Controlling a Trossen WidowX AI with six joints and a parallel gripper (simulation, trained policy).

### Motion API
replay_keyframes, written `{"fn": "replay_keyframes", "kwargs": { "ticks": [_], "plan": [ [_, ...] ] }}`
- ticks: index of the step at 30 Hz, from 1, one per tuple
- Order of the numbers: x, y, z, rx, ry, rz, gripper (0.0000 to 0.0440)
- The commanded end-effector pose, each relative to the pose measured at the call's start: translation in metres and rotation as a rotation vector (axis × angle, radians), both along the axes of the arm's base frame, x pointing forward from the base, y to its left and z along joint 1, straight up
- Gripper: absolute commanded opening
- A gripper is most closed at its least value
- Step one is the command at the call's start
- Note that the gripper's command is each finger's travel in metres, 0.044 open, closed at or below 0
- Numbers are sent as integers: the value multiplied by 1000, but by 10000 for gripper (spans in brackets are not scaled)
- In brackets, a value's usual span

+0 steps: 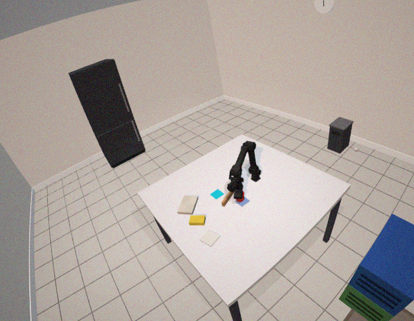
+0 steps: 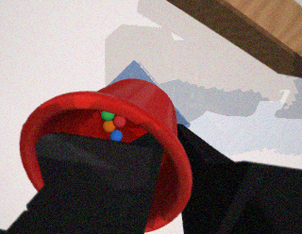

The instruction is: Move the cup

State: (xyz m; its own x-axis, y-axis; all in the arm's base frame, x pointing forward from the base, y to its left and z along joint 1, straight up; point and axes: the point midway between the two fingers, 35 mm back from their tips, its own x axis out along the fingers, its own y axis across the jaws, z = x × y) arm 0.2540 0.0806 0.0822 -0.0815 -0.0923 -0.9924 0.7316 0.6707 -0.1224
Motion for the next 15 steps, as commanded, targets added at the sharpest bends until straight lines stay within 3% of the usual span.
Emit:
{"fn": "replay_keyframes", "kwargs": {
  "ticks": [1, 15],
  "plan": [
    [4, -1, 12, 17, -26, -26, 0],
    [24, -22, 61, 49, -136, -141, 0]
  ]
}}
